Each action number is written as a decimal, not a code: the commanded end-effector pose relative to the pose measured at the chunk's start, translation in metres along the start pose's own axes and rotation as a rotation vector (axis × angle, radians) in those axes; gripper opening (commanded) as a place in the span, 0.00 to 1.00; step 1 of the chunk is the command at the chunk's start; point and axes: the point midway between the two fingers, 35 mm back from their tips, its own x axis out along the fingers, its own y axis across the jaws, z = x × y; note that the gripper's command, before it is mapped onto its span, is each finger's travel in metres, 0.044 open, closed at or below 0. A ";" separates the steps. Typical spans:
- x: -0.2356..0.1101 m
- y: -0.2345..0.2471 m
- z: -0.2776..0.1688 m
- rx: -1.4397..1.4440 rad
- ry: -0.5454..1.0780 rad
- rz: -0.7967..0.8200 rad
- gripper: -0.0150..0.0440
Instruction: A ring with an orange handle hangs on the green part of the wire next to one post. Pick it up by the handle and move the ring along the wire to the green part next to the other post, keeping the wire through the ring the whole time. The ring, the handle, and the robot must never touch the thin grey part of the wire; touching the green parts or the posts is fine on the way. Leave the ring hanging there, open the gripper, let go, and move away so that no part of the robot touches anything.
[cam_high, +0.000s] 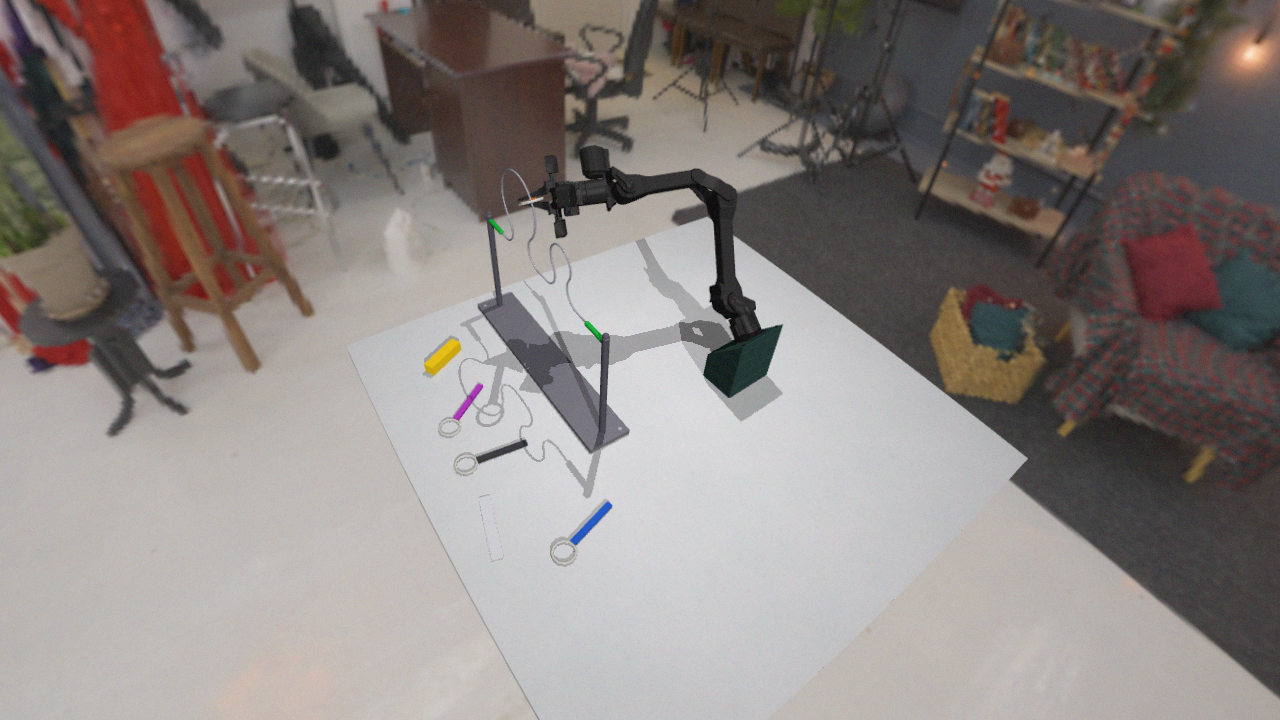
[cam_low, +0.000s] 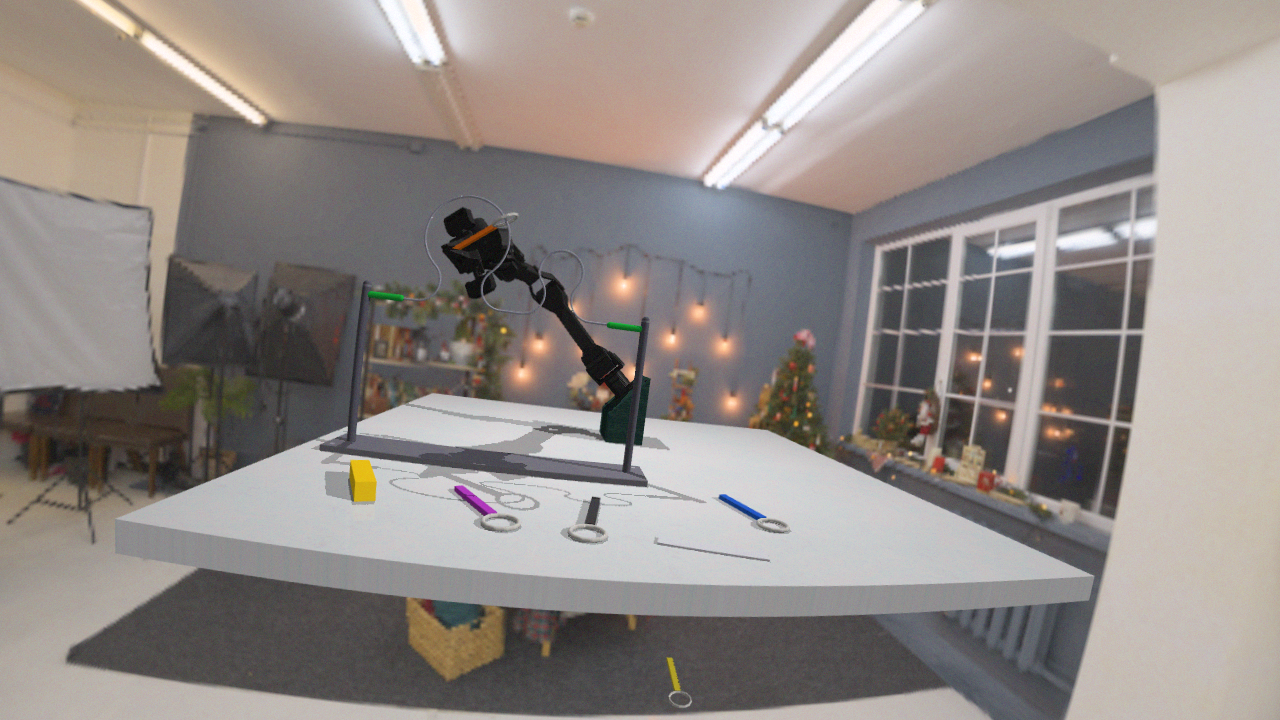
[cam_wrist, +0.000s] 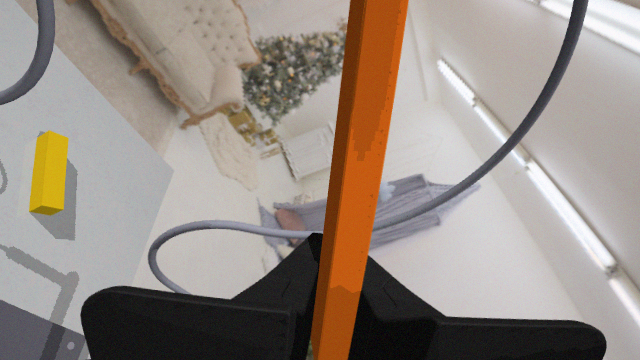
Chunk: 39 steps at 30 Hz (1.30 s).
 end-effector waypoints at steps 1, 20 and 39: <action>0.000 0.001 0.001 -0.049 -0.011 -0.017 0.00; -0.010 -0.007 0.003 -0.259 0.047 -0.120 0.00; -0.010 -0.015 0.006 -0.468 0.020 -0.227 0.00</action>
